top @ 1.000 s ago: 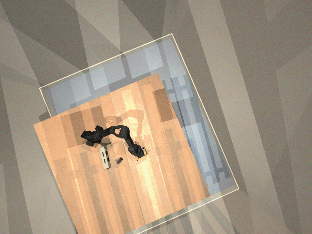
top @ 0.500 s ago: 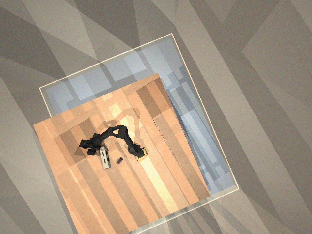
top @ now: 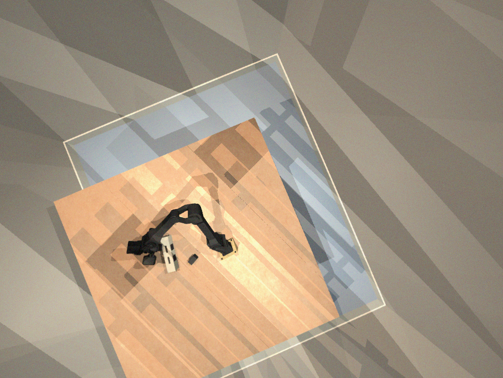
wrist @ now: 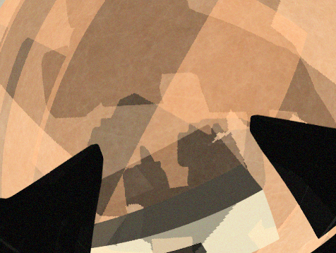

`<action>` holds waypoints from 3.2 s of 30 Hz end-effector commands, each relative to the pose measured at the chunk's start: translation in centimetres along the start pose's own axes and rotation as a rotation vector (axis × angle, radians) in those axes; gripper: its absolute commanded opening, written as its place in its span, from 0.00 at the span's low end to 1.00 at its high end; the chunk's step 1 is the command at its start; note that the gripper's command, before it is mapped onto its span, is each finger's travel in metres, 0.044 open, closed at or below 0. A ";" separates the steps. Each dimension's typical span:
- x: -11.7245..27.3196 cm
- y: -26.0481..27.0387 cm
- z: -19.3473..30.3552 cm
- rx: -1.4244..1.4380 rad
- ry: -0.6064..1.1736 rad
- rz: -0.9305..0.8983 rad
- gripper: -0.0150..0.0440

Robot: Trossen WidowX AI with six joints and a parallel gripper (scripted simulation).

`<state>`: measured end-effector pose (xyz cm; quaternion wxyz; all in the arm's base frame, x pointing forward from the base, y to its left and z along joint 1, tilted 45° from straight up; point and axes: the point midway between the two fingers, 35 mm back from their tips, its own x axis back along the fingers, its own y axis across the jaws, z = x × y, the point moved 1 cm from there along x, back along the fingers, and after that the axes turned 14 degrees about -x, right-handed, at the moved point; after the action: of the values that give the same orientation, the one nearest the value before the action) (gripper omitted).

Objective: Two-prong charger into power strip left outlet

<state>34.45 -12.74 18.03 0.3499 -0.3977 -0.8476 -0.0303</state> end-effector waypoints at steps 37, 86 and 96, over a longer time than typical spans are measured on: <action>5.7 6.5 15.9 0.617 0.410 -0.028 1.00; 4.9 2.4 22.2 0.977 0.509 0.187 1.00; 3.4 1.8 22.7 0.977 0.508 0.188 1.00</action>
<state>21.44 -1.23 3.06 0.6872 -0.2428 -0.6158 0.2994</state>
